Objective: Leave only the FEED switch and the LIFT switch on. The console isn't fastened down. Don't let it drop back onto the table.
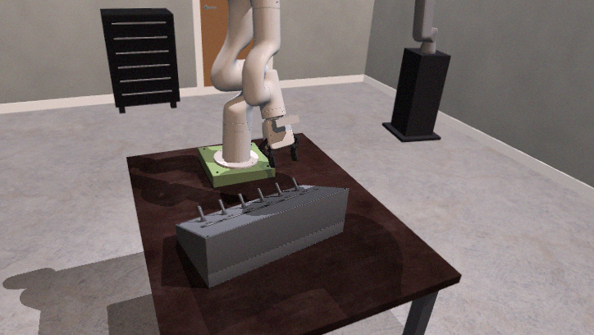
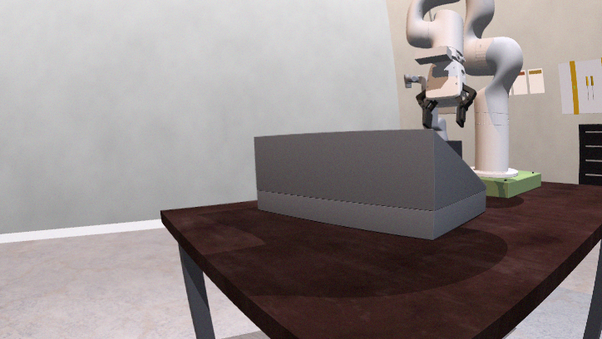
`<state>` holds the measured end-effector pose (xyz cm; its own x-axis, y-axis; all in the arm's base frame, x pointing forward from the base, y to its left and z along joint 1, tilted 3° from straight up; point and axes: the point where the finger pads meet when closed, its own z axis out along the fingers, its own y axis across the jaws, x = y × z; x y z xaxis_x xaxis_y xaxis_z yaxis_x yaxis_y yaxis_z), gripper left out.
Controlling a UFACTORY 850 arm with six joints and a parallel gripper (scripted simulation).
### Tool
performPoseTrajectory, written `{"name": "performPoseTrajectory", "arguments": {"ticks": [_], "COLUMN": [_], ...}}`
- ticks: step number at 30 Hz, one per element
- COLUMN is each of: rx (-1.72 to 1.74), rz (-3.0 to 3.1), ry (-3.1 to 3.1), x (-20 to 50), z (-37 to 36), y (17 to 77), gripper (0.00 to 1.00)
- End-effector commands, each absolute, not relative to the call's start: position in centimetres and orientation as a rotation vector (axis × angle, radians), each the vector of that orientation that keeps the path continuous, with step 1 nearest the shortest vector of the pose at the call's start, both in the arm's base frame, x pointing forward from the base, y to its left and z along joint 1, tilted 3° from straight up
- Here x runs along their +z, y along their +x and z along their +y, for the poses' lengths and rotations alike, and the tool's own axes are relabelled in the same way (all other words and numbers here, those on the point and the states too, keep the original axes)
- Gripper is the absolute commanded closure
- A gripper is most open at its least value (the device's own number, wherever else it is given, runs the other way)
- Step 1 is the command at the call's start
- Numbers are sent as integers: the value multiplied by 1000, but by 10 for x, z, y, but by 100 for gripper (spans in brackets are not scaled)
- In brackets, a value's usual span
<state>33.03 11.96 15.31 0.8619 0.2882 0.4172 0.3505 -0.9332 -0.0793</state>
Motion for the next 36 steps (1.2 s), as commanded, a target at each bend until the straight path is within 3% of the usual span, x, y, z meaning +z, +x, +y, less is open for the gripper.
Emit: {"name": "performPoseTrajectory", "arguments": {"ticks": [1, 36], "rx": [-665, -665], "rz": [-492, -492], "ry": [-2902, -2902], "x": [141, 138], "z": [123, 124], "y": [336, 338], "gripper": [0, 0]}}
